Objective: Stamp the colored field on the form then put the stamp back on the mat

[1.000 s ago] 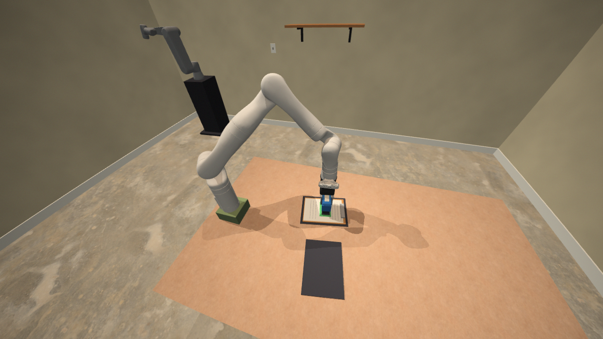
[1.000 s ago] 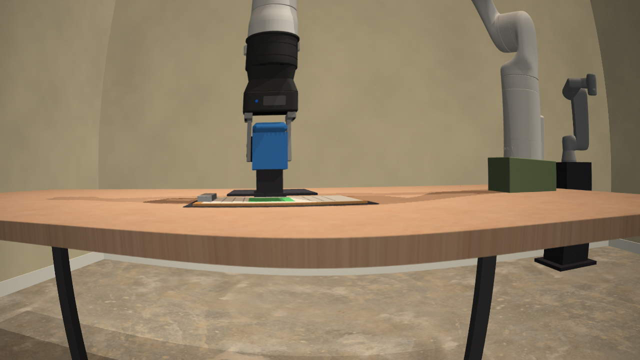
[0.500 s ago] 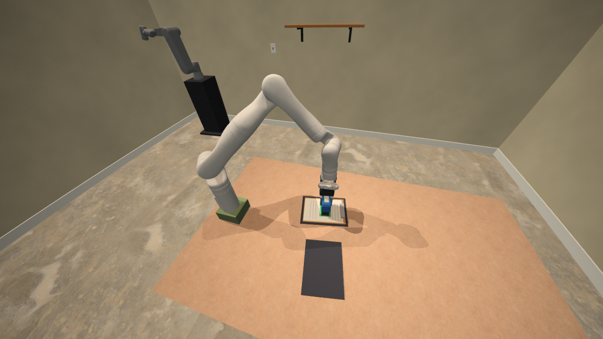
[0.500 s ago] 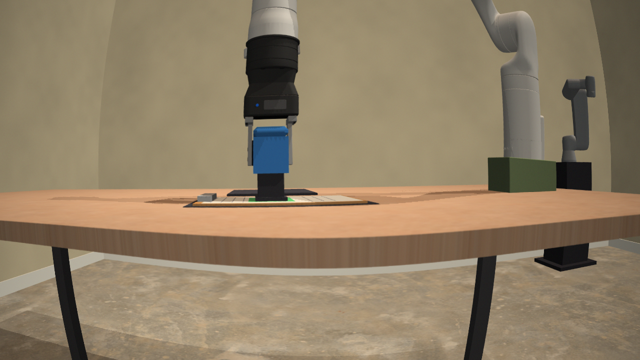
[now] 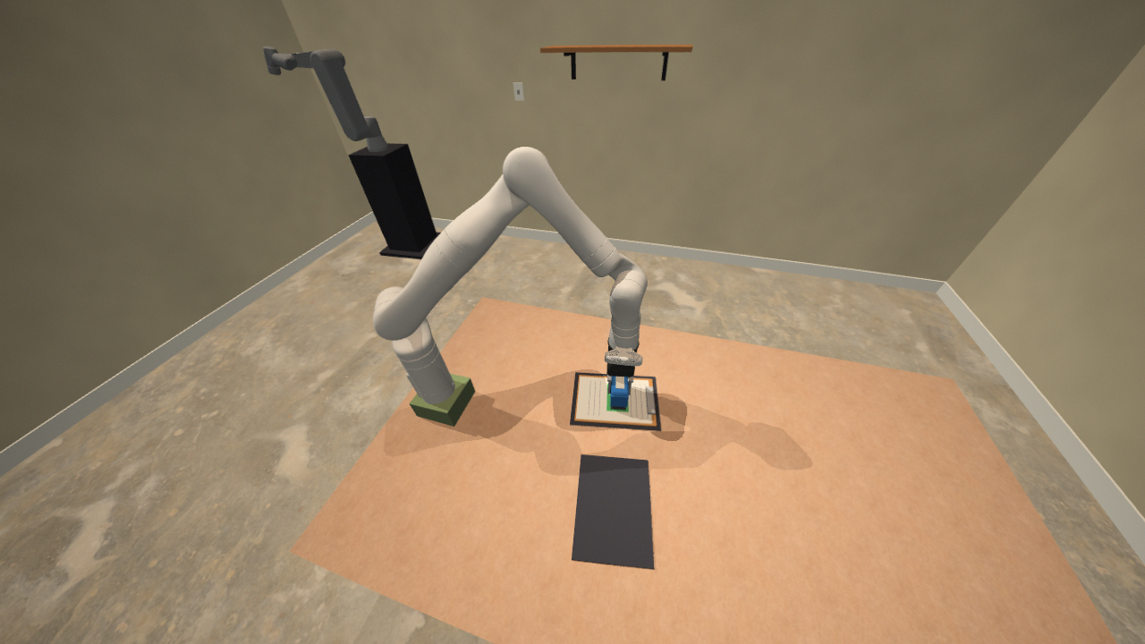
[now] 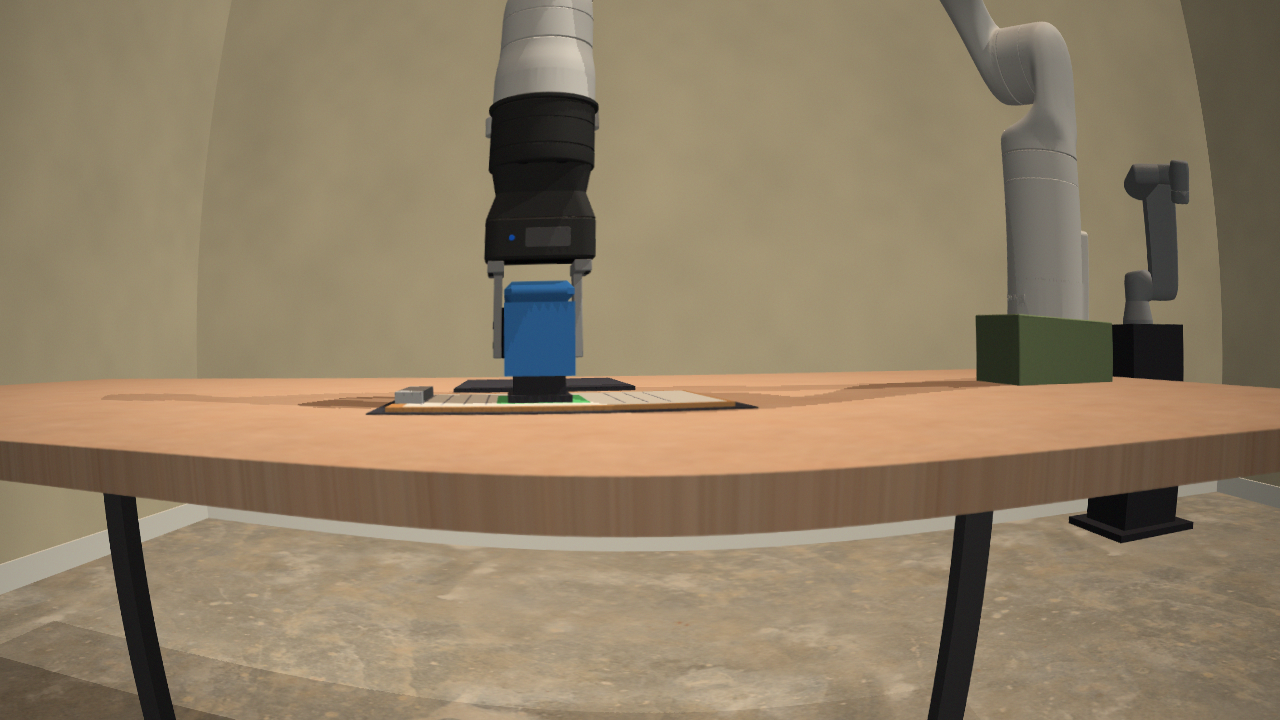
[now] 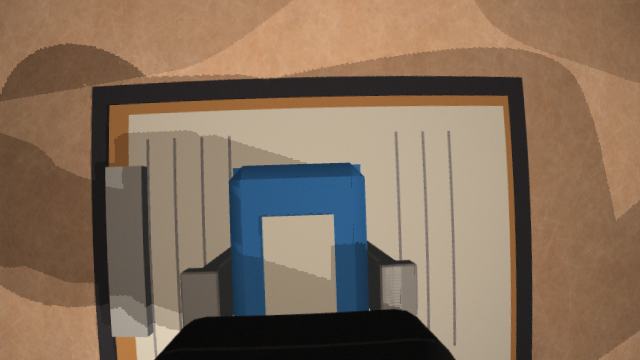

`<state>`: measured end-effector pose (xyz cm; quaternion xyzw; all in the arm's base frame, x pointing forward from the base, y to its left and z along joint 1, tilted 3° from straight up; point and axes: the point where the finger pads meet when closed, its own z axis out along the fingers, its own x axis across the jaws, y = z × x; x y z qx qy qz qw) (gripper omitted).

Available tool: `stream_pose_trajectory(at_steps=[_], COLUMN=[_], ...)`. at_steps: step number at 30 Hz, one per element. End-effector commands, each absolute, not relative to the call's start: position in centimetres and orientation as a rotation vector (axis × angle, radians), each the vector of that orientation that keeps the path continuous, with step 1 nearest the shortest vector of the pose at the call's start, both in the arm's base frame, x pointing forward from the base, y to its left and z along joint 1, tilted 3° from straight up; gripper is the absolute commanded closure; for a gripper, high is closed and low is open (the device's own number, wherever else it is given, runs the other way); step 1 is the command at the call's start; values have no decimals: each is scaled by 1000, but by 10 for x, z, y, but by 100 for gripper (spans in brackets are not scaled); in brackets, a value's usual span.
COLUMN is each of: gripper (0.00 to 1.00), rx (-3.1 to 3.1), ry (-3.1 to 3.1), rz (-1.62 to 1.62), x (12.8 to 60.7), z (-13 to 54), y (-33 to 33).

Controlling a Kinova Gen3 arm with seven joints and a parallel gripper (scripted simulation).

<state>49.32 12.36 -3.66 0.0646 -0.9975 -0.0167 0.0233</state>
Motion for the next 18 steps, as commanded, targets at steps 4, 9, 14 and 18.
stream_pose_trajectory(at_steps=[4,9,14,18], gripper=[38,38,38,38], rx=[199,199,199,199], ry=[-3084,-3084,-3084,-3084], rz=[-49,-49,-49,-49], x=[492,492,492,492], z=[-40,-40,-41,-43], y=[123,123,123,123])
